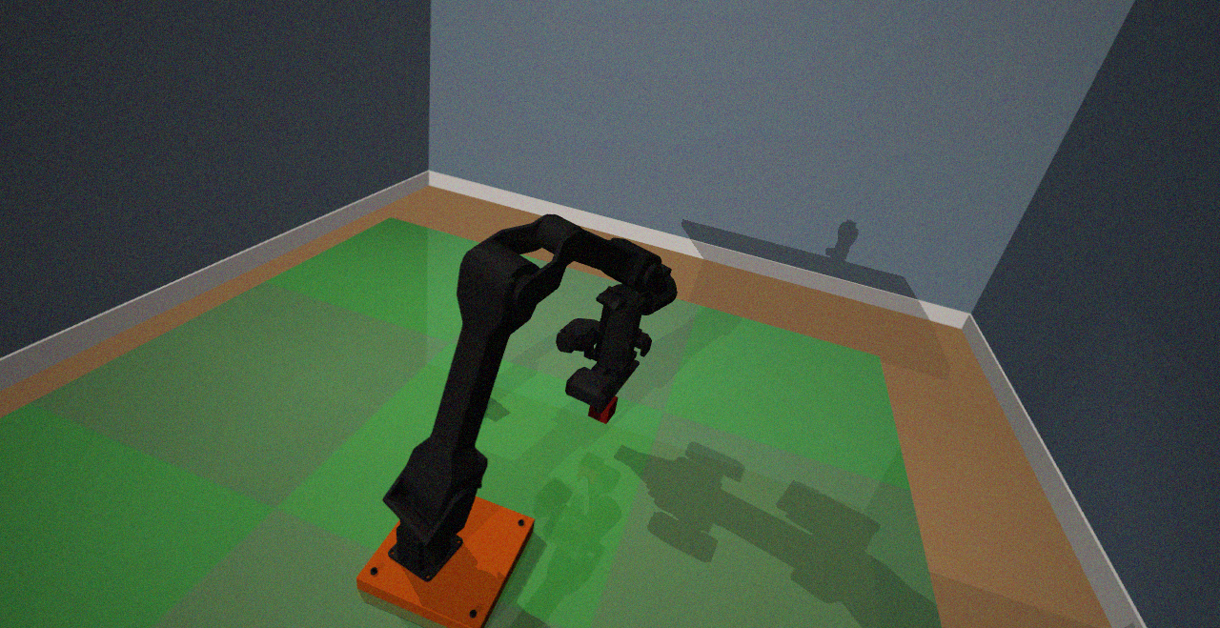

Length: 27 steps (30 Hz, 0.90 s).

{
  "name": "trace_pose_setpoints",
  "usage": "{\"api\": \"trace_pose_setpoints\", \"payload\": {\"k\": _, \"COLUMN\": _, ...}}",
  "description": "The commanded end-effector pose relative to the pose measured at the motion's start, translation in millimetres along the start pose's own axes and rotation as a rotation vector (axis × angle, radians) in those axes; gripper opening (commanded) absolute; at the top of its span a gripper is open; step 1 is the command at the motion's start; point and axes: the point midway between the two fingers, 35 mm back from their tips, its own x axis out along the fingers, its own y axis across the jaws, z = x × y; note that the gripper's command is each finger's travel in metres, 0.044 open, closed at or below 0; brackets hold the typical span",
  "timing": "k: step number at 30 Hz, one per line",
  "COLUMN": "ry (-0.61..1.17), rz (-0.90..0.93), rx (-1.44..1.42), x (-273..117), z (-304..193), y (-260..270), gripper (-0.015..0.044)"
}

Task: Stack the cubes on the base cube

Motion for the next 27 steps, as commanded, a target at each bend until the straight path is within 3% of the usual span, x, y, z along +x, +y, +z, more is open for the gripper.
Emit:
{"api": "trace_pose_setpoints", "payload": {"k": 1, "ry": 0.002, "rz": -0.002, "rx": 0.002, "x": -12, "z": 0, "y": 0, "gripper": 0.0105}}
{"api": "trace_pose_setpoints", "payload": {"k": 14, "ry": 0.002, "rz": -0.001, "rx": 0.002, "x": -53, "z": 1, "y": 4, "gripper": 0.0105}}
{"api": "trace_pose_setpoints", "payload": {"k": 27, "ry": -0.001, "rz": -0.003, "rx": 0.041, "x": -54, "z": 32, "y": 2, "gripper": 0.0105}}
